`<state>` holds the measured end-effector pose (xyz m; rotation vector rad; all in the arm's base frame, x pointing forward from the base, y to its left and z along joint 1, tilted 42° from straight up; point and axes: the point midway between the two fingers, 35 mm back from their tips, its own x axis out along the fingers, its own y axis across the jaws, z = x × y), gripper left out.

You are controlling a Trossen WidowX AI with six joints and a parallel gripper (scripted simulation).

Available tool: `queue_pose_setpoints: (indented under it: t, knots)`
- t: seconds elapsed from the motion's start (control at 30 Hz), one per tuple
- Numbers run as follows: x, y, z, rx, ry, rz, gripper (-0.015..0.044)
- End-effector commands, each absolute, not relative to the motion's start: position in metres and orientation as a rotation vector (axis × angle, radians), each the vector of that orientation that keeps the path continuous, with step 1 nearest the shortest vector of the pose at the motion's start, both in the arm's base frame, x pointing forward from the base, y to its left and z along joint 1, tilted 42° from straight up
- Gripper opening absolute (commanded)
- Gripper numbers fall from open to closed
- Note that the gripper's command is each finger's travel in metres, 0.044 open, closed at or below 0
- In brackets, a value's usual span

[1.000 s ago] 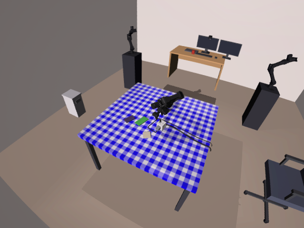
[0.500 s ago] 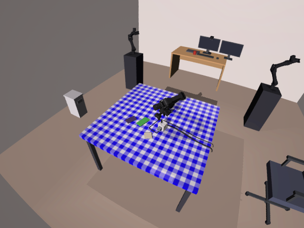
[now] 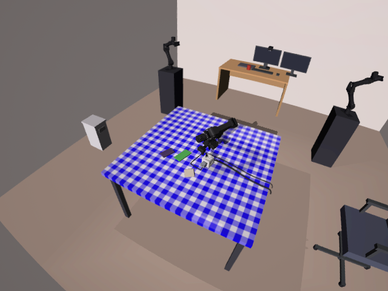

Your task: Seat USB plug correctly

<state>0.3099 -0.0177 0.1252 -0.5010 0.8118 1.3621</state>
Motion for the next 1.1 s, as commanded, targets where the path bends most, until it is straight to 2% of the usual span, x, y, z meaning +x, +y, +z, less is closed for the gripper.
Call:
queue_pose_setpoints:
  t: [0.0, 0.33, 0.87, 1.07]
  knots:
    - [0.309, -0.0139, 0.123, -0.496, 0.81, 1.362, 0.044]
    - [0.309, -0.0091, 0.1176, -0.496, 0.809, 1.362, 0.044]
    - [0.3098, -0.011, 0.1181, -0.502, 0.812, 1.363, 0.002]
    - [0.3098, -0.011, 0.1181, -0.502, 0.812, 1.363, 0.0]
